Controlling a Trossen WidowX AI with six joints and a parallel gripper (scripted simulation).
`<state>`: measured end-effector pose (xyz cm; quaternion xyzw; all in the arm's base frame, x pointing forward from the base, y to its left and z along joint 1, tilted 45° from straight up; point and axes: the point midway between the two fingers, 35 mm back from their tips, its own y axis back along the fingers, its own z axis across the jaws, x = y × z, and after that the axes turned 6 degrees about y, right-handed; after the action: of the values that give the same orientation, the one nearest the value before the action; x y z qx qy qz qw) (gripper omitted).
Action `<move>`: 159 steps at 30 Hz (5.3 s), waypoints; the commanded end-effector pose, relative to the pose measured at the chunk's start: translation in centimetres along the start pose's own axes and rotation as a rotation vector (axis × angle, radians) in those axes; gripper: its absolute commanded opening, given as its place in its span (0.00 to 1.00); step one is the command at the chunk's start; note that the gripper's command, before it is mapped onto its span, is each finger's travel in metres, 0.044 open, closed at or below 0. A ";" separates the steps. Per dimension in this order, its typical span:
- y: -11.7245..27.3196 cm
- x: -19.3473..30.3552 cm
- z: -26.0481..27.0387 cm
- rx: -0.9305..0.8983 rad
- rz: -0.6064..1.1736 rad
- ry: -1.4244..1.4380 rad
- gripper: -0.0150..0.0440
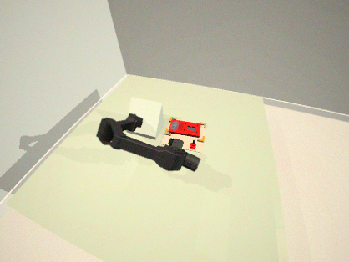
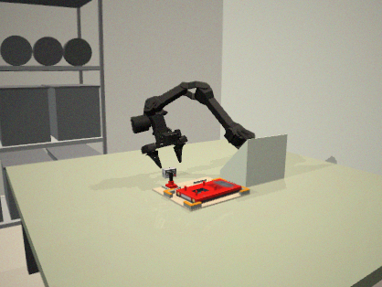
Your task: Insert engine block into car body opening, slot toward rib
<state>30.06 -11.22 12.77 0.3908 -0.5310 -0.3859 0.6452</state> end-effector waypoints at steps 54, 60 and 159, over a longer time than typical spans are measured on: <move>-3.3 -0.1 -0.8 0.076 0.389 -0.061 0.96; -3.3 -0.1 -0.8 0.076 0.389 -0.061 0.69; 7.1 -1.7 0.1 0.169 -0.334 -0.015 0.25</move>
<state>30.13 -7.02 18.38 0.5115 -0.5002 -0.4431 0.5402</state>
